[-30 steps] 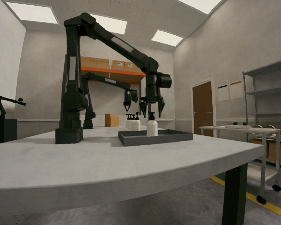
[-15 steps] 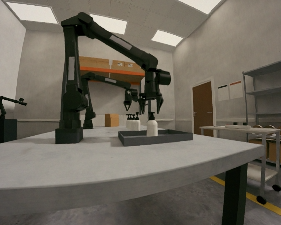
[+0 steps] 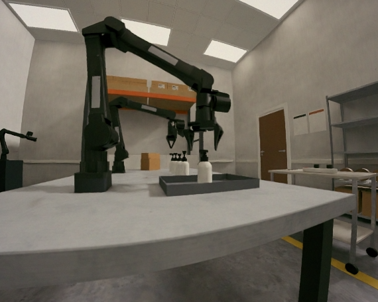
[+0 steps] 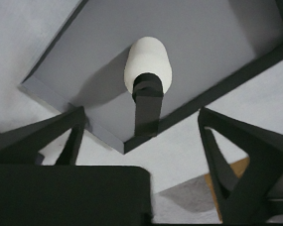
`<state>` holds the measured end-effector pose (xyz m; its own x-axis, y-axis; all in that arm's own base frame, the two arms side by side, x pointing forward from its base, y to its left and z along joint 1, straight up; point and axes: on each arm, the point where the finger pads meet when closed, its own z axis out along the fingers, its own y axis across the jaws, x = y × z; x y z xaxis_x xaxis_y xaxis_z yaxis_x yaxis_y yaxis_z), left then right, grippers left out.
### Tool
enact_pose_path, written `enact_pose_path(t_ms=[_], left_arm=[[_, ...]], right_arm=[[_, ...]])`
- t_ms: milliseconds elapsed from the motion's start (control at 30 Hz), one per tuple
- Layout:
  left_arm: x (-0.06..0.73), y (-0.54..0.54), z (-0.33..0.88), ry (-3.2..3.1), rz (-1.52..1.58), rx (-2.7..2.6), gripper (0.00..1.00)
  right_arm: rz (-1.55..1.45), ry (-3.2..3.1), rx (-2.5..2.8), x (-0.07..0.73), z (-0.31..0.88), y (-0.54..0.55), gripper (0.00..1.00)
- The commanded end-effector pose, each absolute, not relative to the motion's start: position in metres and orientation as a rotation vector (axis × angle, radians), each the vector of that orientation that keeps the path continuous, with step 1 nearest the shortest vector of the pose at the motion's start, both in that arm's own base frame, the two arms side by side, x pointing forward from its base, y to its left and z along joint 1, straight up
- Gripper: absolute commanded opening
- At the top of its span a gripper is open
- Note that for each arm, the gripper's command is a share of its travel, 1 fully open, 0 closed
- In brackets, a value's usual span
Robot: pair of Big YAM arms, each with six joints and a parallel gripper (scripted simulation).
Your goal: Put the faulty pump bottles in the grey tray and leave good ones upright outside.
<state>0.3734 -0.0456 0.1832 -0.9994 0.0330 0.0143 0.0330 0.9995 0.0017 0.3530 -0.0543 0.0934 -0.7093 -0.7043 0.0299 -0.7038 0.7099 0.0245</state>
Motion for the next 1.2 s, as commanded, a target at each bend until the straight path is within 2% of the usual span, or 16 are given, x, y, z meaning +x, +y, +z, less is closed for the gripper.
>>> enact_pose_path(t_ms=[0,167,267,600,1167], left_arm=[[0.385,-0.046,0.209,-3.172,0.006,-0.066,0.0],[0.384,-0.04,0.235,-3.183,0.007,-0.055,0.0],[0.384,-0.04,0.238,-3.183,0.007,-0.055,0.0],[0.386,-0.042,0.247,-3.185,0.007,-0.057,0.0],[0.384,-0.052,0.239,-3.195,0.01,-0.109,0.0]], right_arm=[[0.027,-2.972,1.059,0.37,0.125,-0.057,1.0],[0.02,-3.095,0.636,0.367,0.16,-0.061,1.0],[0.019,-3.107,0.582,0.367,0.167,-0.059,1.0],[0.009,-3.176,-0.067,0.363,0.235,-0.061,1.0],[0.006,-3.166,-0.076,0.365,0.244,-0.06,1.0]])
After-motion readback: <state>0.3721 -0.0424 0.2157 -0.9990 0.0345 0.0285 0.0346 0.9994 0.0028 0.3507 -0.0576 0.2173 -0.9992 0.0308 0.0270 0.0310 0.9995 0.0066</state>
